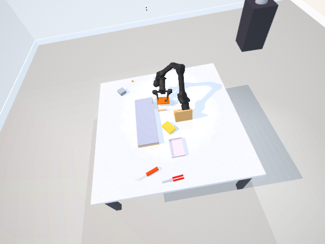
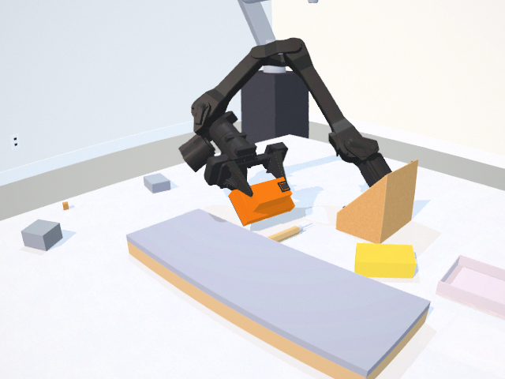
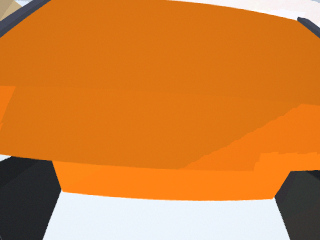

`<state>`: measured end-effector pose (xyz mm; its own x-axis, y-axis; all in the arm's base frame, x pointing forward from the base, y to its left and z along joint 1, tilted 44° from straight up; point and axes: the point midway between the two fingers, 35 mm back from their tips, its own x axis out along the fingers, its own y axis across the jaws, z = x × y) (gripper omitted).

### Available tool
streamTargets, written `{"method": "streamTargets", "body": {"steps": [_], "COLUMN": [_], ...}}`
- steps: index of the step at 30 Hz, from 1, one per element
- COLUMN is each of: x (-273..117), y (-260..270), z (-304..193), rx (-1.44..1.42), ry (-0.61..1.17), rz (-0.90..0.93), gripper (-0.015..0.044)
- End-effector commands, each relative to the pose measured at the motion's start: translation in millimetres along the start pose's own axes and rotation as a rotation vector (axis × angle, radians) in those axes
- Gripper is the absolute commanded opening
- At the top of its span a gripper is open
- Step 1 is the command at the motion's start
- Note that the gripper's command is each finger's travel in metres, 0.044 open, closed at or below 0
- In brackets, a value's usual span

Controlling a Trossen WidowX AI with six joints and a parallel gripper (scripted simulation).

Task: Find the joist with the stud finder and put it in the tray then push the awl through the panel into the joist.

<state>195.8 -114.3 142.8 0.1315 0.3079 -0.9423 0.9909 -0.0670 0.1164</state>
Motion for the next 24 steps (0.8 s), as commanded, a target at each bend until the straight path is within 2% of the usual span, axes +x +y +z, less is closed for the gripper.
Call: {"method": "streamTargets", "body": {"steps": [1, 7, 24], "x": [-2.1, -1.2, 9.6], "y": [2.7, 5.1, 6.2], "z": [-0.8, -24.0, -1.3], "rx": [-0.005, 0.0, -0.001], "ry": [0.019, 0.057, 0.047], "rz": [0.009, 0.032, 0.025], "gripper": [0.0, 0.0, 0.0]}}
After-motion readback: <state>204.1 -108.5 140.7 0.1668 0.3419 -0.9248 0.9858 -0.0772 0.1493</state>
